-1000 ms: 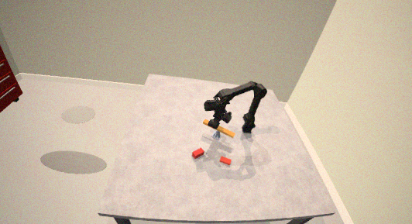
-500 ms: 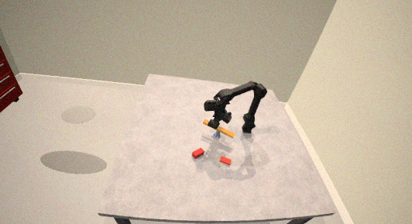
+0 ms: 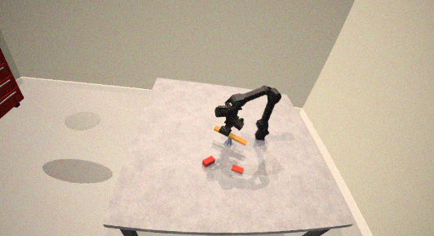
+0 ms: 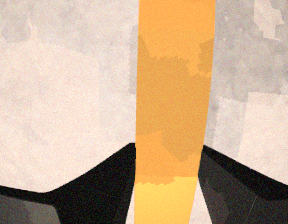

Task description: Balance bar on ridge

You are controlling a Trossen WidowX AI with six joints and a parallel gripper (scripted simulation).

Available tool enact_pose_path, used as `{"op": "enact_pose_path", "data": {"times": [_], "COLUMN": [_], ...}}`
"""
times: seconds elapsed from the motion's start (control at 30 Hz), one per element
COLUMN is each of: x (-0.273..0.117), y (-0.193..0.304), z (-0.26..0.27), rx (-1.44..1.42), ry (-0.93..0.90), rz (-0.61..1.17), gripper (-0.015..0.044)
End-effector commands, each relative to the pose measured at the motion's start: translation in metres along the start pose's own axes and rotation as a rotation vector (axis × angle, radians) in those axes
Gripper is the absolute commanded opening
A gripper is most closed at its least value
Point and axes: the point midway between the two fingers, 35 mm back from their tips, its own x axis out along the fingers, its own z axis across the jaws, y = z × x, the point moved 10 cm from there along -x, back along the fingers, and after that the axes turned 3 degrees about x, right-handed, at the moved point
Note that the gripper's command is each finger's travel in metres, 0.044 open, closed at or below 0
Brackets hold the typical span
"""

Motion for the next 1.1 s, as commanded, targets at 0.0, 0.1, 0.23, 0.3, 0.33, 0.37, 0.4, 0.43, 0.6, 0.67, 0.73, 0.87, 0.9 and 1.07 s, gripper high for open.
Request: {"op": "enact_pose_path", "data": {"times": [0.0, 0.1, 0.23, 0.3, 0.33, 0.37, 0.4, 0.43, 0.6, 0.67, 0.73, 0.87, 0.9, 1.07], "x": [0.0009, 0.0013, 0.0016, 0.0017, 0.0018, 0.0019, 0.0019, 0.002, 0.0024, 0.0026, 0.0028, 0.0031, 0.0033, 0.0036], "y": [0.0002, 0.0002, 0.0002, 0.0002, 0.0002, 0.0002, 0.0002, 0.0002, 0.0002, 0.0002, 0.0003, 0.0003, 0.0003, 0.0004], "z": [-0.0002, -0.0001, -0.0001, -0.0001, -0.0001, -0.0001, -0.0001, -0.0001, 0.0, 0.0, 0.0, 0.0, 0.0, 0.0], "rx": [0.002, 0.002, 0.002, 0.002, 0.002, 0.002, 0.002, 0.002, 0.002, 0.002, 0.002, 0.002, 0.002, 0.002], "ry": [0.0, 0.0, 0.0, 0.0, 0.0, 0.0, 0.0, 0.0, 0.0, 0.0, 0.0, 0.0, 0.0, 0.0], "rz": [0.002, 0.002, 0.002, 0.002, 0.002, 0.002, 0.002, 0.002, 0.002, 0.002, 0.002, 0.002, 0.002, 0.002], "gripper": [0.0, 0.0, 0.0, 0.0, 0.0, 0.0, 0.0, 0.0, 0.0, 0.0, 0.0, 0.0, 0.0, 0.0]}}
